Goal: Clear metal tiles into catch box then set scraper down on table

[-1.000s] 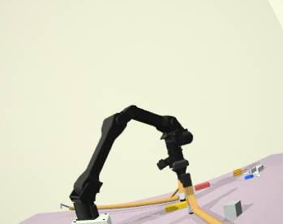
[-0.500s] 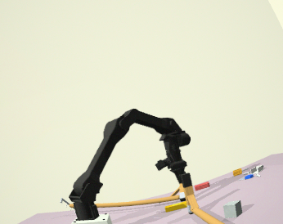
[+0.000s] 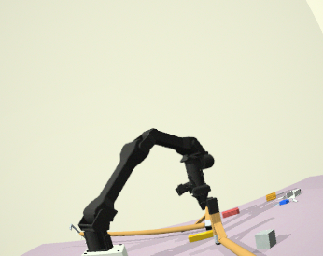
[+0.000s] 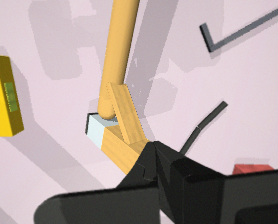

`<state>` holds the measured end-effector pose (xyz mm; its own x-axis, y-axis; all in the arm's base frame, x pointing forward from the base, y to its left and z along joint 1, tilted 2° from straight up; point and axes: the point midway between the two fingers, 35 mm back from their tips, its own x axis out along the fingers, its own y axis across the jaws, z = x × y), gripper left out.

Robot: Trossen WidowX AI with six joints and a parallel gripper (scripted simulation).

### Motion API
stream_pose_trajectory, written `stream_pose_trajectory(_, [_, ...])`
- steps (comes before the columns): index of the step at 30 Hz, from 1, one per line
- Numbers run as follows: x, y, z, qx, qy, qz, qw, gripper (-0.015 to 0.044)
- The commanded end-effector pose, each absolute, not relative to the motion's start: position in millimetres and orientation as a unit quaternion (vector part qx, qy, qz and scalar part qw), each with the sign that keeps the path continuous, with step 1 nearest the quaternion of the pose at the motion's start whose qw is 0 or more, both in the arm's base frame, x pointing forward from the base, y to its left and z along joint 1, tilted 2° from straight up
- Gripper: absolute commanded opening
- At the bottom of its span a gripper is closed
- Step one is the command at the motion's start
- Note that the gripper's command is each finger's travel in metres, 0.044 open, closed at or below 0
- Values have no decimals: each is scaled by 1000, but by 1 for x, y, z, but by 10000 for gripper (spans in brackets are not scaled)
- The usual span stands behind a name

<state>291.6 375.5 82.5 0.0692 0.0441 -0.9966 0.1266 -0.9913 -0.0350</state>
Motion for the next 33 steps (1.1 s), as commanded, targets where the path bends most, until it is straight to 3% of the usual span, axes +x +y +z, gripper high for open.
stream_pose_trajectory(1, [292,374,85,731,58,-679,30,0])
stream_pose_trajectory(20, [288,371,142,737,65,-672,21,0])
stream_pose_trajectory(33, [330,331,157,745,14,-665,-59,0])
